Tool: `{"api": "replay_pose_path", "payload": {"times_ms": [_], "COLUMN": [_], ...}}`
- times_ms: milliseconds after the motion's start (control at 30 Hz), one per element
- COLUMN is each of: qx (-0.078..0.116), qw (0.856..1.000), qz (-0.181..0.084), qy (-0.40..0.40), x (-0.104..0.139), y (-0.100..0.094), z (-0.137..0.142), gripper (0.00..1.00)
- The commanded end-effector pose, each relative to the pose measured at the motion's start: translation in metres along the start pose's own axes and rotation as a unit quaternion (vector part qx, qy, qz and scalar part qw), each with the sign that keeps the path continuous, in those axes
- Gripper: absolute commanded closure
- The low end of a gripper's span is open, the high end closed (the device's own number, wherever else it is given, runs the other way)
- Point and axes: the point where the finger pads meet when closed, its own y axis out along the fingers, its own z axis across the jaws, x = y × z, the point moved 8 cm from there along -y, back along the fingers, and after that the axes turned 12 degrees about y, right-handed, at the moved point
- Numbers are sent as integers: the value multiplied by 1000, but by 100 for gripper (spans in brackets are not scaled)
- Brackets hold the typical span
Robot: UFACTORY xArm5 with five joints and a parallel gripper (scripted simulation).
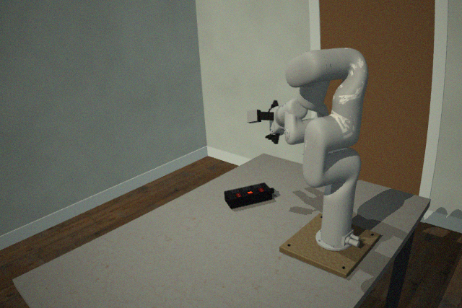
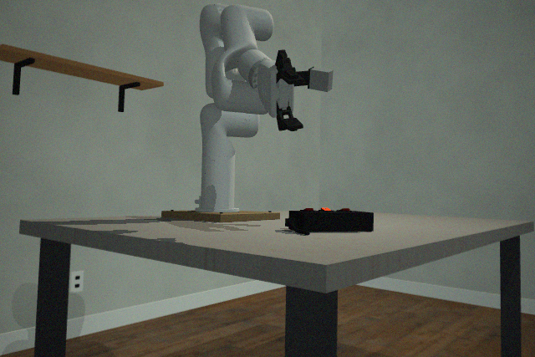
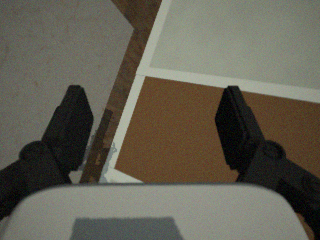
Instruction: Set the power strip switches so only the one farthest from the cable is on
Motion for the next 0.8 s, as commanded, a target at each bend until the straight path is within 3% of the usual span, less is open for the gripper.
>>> {"api": "replay_pose_path", "payload": {"times_ms": [0,33,67,133,233,300,400,467,567,767], "qx": [-33,-33,-48,-48,-80,-80,-111,-111,-139,-170], "qw": [996,996,993,993,982,982,967,967,951,929], "qz": [22,22,29,29,39,39,44,44,44,39], "qy": [77,77,108,108,170,170,226,226,274,326], "x": [-26,-26,-35,-35,-49,-49,-59,-59,-64,-67], "y": [-27,-27,-37,-37,-58,-58,-78,-78,-95,-113], "z": [-24,-24,-37,-37,-62,-62,-87,-87,-109,-135], "gripper": [0,0,0,0,0,0,0,0,0,0]}}
